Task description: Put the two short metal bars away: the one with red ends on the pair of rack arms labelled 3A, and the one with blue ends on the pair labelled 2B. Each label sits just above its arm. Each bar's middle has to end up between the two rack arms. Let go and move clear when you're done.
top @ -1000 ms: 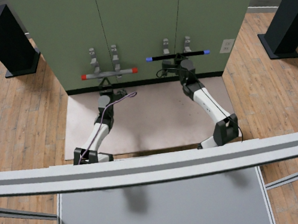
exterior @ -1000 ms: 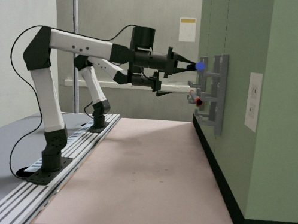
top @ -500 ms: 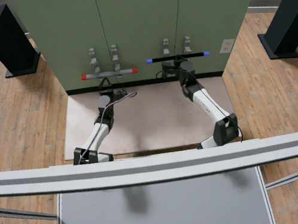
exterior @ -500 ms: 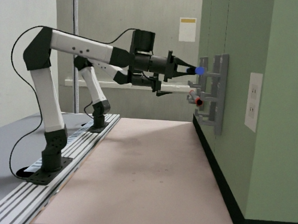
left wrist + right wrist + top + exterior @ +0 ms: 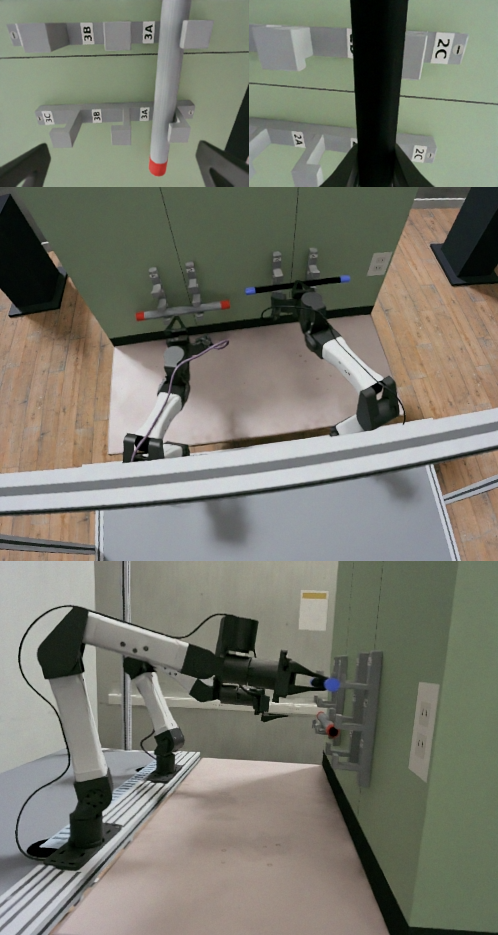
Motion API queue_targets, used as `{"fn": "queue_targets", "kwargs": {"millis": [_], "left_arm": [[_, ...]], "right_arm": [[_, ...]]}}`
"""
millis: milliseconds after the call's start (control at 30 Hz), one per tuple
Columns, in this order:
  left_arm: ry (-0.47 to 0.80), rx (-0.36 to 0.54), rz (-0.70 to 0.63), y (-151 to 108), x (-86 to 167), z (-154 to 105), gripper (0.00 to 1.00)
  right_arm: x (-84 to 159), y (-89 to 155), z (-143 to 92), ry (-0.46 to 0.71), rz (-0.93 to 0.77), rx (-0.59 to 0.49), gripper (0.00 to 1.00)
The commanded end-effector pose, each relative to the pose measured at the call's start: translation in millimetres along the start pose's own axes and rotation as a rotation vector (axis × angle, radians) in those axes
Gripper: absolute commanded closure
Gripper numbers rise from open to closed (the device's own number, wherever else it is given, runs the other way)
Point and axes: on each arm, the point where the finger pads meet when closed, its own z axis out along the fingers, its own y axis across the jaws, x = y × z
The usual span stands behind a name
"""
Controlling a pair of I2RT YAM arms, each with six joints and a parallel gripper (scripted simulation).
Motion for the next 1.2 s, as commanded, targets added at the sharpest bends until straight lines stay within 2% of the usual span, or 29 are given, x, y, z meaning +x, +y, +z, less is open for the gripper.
{"fn": "queue_targets", "kwargs": {"millis": [0,1167], "left_arm": [[0.003,-0.030,-0.012,16.4,-0.5,-1.6,0.00],[0.003,-0.030,-0.012,16.4,-0.5,-1.6,0.00]], "right_arm": [[5.5,-30.3,-11.8,-0.001,0.035,0.112,1.00],[7.1,-3.9,-8.8,-0.001,0.035,0.112,1.00]]}}
